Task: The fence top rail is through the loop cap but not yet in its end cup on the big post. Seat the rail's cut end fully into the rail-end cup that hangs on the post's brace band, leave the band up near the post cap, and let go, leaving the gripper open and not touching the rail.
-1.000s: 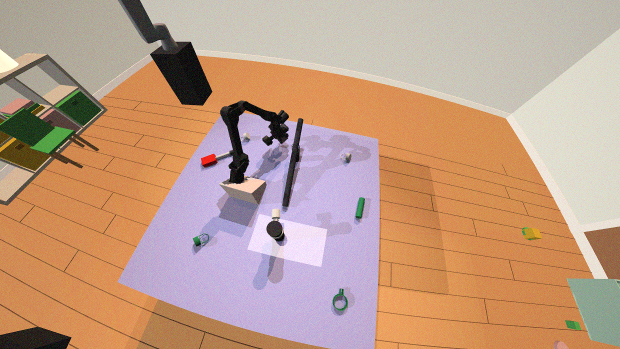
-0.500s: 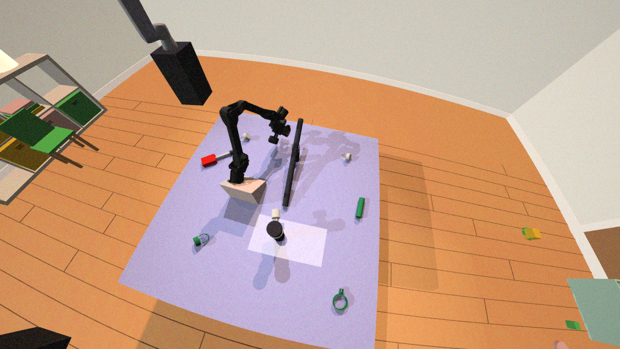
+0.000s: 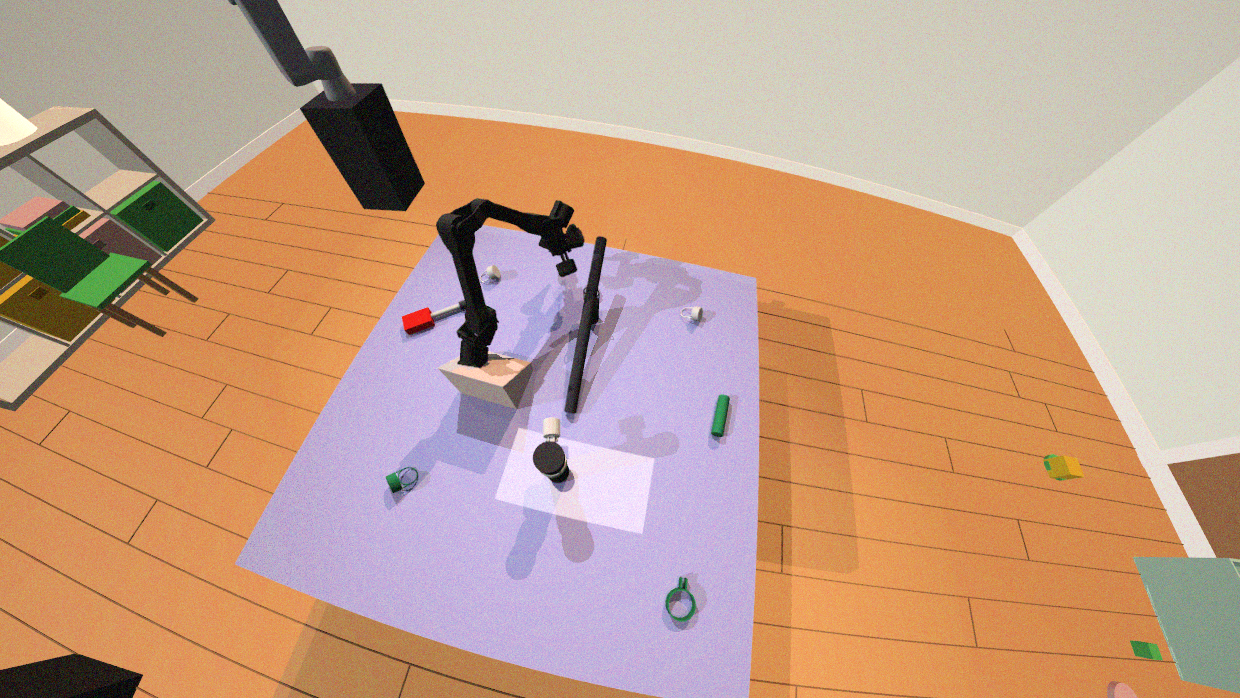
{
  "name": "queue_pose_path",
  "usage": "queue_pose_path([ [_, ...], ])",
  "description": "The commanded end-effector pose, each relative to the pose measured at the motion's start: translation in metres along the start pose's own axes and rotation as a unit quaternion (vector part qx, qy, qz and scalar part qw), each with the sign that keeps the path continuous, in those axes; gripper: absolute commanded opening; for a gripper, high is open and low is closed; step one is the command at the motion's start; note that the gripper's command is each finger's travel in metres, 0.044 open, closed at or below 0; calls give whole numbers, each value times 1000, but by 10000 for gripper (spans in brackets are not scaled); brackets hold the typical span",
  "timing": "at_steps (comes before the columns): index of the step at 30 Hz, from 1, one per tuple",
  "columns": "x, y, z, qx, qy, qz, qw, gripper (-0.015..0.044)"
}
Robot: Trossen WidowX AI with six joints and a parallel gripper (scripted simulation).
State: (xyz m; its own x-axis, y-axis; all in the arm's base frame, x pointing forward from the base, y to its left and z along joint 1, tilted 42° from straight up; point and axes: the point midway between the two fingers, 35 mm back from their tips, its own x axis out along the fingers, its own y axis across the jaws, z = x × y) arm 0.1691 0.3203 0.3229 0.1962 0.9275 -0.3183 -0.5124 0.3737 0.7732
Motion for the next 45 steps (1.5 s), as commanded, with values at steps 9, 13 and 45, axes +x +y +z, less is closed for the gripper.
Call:
queue_pose_path([
  [9, -14, 25, 31, -15, -80, 20, 996, 440],
  [13, -21, 28, 46, 26, -117, 22, 993, 440],
  [45, -142, -63, 169, 101, -363, -104, 921, 440],
])
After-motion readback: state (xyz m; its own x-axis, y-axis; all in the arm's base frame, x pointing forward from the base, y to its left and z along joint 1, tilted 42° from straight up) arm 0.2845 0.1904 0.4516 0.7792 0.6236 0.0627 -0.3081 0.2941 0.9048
